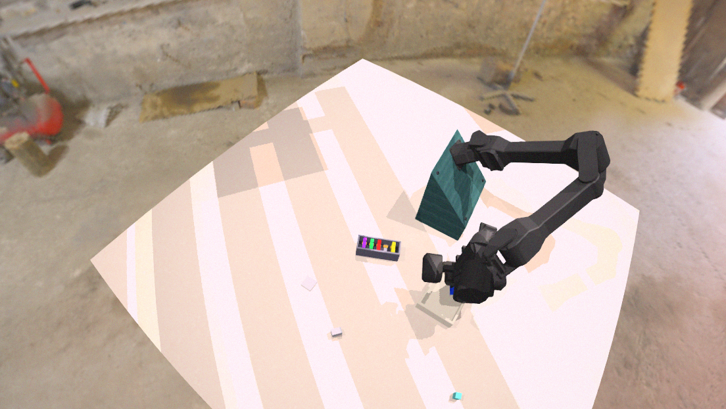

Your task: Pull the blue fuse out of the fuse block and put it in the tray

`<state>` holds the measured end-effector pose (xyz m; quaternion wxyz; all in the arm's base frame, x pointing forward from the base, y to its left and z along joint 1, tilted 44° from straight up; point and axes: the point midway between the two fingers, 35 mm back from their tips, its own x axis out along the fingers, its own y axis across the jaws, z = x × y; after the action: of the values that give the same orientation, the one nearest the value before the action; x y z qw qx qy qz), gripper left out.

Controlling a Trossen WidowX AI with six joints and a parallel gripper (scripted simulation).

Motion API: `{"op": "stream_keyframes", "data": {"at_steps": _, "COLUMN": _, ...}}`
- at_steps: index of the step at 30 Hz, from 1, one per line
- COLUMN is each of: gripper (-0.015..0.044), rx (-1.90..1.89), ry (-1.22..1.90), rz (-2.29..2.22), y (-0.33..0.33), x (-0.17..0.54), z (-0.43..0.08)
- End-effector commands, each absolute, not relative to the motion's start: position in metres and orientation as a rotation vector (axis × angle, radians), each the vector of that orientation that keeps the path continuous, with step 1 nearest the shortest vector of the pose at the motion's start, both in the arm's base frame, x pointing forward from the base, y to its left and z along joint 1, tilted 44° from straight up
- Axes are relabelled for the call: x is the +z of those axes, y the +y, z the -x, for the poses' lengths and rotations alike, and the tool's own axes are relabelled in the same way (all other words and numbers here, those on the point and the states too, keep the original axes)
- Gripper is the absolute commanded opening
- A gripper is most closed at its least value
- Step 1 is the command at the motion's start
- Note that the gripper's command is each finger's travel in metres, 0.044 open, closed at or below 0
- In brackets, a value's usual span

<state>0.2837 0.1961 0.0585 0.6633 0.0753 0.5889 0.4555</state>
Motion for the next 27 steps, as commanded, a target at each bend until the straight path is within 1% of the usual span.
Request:
{"op": "stream_keyframes", "data": {"at_steps": 1, "gripper": 0.0, "rx": 1.023, "ry": 1.339, "rz": -0.177, "y": 0.2, "x": 0.053, "z": -0.282}}
{"op": "stream_keyframes", "data": {"at_steps": 14, "gripper": 0.0, "rx": 1.024, "ry": 1.339, "rz": -0.178, "y": 0.211, "x": 0.041, "z": -0.279}}
{"op": "stream_keyframes", "data": {"at_steps": 26, "gripper": 0.0315, "rx": 1.034, "ry": 1.332, "rz": -0.174, "y": 0.211, "x": 0.044, "z": -0.28}}
{"op": "stream_keyframes", "data": {"at_steps": 27, "gripper": 0.033, "rx": 1.033, "ry": 1.333, "rz": -0.174, "y": 0.209, "x": 0.046, "z": -0.28}}
